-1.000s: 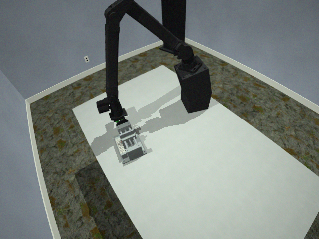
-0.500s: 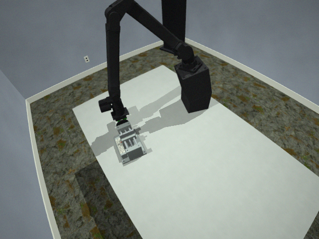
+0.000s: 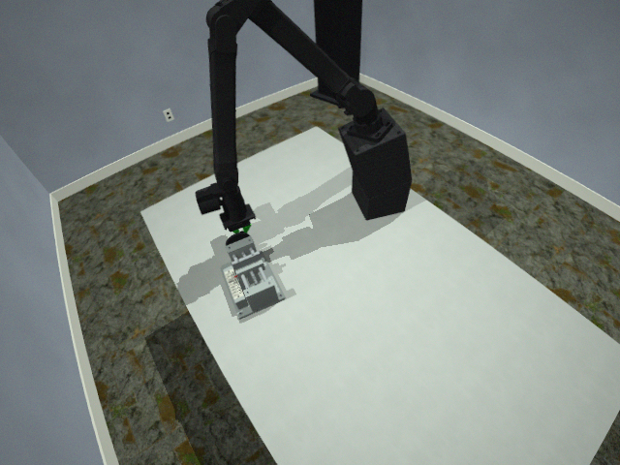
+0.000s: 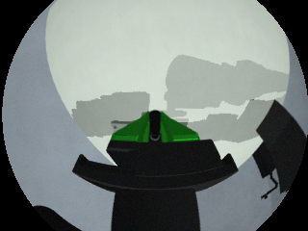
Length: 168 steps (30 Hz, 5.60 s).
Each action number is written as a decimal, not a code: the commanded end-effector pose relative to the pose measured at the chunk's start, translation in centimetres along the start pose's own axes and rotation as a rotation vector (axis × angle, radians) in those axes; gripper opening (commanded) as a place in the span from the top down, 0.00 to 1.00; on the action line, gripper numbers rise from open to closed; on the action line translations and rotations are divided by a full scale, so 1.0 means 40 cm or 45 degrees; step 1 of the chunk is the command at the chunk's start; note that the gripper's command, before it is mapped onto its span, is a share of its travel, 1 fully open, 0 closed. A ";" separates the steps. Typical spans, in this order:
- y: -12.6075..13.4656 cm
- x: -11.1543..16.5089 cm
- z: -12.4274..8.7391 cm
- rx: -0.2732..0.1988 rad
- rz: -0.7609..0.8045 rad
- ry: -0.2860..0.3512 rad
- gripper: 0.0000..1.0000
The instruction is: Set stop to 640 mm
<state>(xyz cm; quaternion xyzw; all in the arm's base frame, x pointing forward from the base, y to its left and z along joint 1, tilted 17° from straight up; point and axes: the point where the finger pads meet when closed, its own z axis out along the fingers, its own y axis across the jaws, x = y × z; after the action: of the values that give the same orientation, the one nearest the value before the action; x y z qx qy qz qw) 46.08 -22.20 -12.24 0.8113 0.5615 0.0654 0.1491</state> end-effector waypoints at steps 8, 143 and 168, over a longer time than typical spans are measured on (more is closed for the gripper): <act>-0.030 -0.020 -0.049 0.027 0.016 -0.007 0.94; 0.130 -0.014 0.029 0.046 0.009 -0.002 0.94; 0.063 -0.018 0.057 0.047 0.011 -0.004 0.94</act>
<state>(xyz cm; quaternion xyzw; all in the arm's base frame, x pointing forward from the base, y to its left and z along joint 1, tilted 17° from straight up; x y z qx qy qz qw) 49.86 -23.64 -11.71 0.8124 0.5620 0.0612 0.1428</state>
